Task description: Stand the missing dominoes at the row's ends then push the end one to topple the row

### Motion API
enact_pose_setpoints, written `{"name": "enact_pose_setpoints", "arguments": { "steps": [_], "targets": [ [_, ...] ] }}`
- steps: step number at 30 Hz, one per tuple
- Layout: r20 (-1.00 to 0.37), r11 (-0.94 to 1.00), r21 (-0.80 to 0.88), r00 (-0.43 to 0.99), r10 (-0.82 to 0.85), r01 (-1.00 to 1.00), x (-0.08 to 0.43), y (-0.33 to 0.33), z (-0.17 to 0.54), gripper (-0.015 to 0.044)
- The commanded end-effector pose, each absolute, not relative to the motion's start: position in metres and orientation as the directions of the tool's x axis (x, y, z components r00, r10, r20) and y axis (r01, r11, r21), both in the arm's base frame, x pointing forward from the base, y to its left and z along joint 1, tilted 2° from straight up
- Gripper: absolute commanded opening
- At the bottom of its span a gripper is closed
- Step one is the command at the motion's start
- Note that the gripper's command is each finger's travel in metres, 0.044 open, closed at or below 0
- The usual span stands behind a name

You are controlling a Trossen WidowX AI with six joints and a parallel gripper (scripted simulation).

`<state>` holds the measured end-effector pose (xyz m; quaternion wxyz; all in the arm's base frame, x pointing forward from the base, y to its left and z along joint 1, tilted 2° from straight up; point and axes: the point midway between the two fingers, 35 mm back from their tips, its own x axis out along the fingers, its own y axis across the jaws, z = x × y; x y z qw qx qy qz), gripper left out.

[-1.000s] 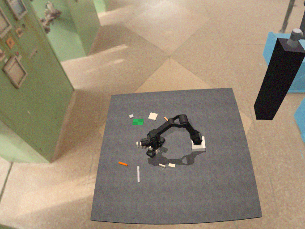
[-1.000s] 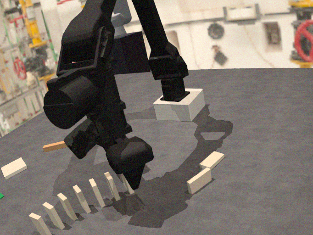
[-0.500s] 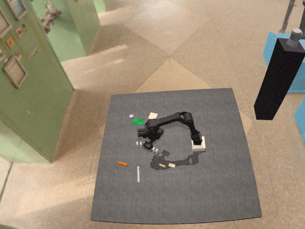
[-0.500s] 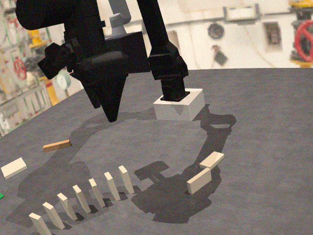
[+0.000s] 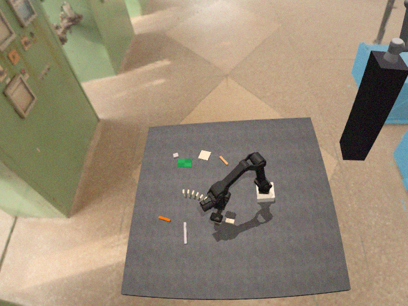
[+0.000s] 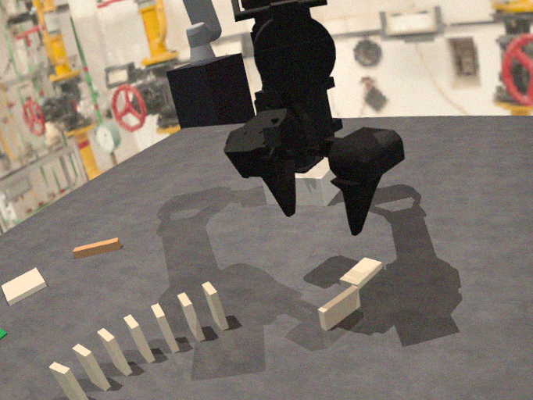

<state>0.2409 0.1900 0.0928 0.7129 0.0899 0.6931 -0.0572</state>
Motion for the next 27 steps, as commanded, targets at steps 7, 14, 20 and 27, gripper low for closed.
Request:
{"name": "enact_pose_setpoints", "arguments": {
  "steps": [7,14,20,27],
  "targets": [
    [-0.998,0.985,0.047,0.043,0.041,0.167,0.221,0.205,0.051,0.044],
    [-0.998,0.985,0.047,0.043,0.04,0.167,0.22,0.204,0.014,0.044],
    [-0.998,0.985,0.047,0.042,0.04,0.167,0.218,0.204,0.009,0.044],
    [-0.998,0.985,0.047,0.042,0.04,0.167,0.218,0.204,-0.001,0.044]
  ]
}}
